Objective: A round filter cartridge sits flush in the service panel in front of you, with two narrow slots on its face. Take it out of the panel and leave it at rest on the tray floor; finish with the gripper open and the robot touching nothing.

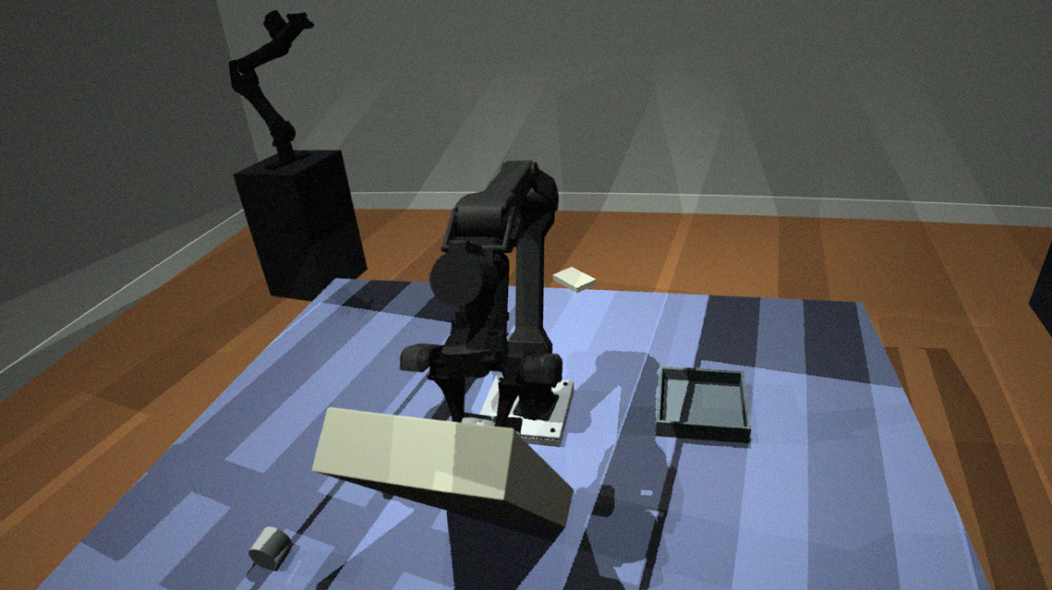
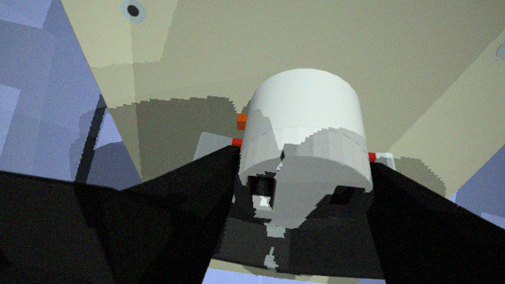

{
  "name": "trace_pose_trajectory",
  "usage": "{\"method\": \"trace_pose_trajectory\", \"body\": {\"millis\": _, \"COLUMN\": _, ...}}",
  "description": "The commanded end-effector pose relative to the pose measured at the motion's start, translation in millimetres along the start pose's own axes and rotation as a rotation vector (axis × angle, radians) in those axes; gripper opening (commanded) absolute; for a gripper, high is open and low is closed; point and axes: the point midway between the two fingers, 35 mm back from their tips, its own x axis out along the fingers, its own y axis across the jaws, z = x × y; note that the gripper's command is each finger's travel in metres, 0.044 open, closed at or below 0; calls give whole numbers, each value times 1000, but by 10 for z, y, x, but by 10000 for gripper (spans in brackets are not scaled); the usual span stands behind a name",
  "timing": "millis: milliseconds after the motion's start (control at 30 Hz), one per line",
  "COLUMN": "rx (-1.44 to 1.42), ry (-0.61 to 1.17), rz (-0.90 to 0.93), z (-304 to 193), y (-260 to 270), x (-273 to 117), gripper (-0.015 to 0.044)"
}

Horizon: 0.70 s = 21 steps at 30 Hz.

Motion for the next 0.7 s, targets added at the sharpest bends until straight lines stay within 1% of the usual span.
{"method": "trace_pose_trajectory", "body": {"millis": 0, "rx": 0, "ry": -17, "rz": 0, "z": 144, "y": -1, "x": -67, "gripper": 0}}
{"method": "trace_pose_trajectory", "body": {"millis": 167, "rx": 0, "ry": -17, "rz": 0, "z": 191, "y": 0, "x": -143, "gripper": 0}}
{"method": "trace_pose_trajectory", "body": {"millis": 667, "rx": 0, "ry": -15, "rz": 0, "z": 228, "y": -1, "x": -764, "gripper": 0}}
